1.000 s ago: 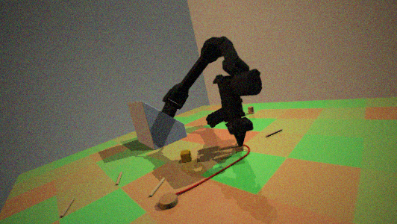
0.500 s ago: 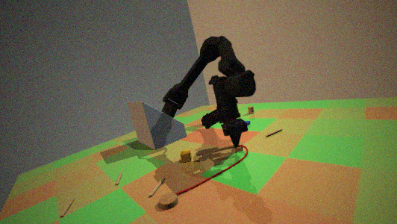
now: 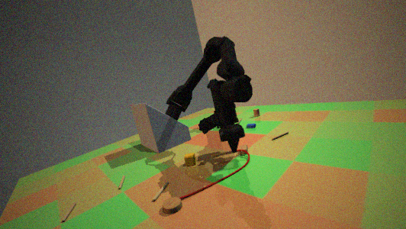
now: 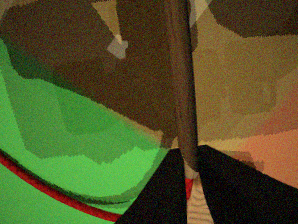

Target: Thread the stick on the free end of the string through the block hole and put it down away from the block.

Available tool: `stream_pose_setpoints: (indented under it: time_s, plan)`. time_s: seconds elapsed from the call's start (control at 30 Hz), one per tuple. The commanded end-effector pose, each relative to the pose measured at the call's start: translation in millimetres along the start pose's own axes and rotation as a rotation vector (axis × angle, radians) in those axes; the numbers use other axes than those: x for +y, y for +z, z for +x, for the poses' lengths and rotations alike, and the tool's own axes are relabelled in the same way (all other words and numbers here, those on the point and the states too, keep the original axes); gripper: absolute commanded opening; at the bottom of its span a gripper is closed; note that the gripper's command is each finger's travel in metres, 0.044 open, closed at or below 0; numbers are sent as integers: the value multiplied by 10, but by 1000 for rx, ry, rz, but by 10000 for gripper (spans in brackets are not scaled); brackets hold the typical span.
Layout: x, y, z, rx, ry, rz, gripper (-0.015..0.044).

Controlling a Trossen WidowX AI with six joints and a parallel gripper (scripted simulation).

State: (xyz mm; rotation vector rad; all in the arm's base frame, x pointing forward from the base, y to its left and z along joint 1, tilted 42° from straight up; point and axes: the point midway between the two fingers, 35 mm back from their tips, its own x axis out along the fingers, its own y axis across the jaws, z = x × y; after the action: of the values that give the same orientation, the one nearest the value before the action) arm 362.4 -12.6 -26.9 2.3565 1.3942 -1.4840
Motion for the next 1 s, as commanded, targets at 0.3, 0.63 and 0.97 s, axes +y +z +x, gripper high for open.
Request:
stream_pose_setpoints:
  time_s: [0.3,0.63,0.97]
  plan:
    - [0,201,-2,-3,0,-2,0]
    - [-8,337,-7,-2,0,-3,0]
    - [-22,470,-10,0,-1,-4,0]
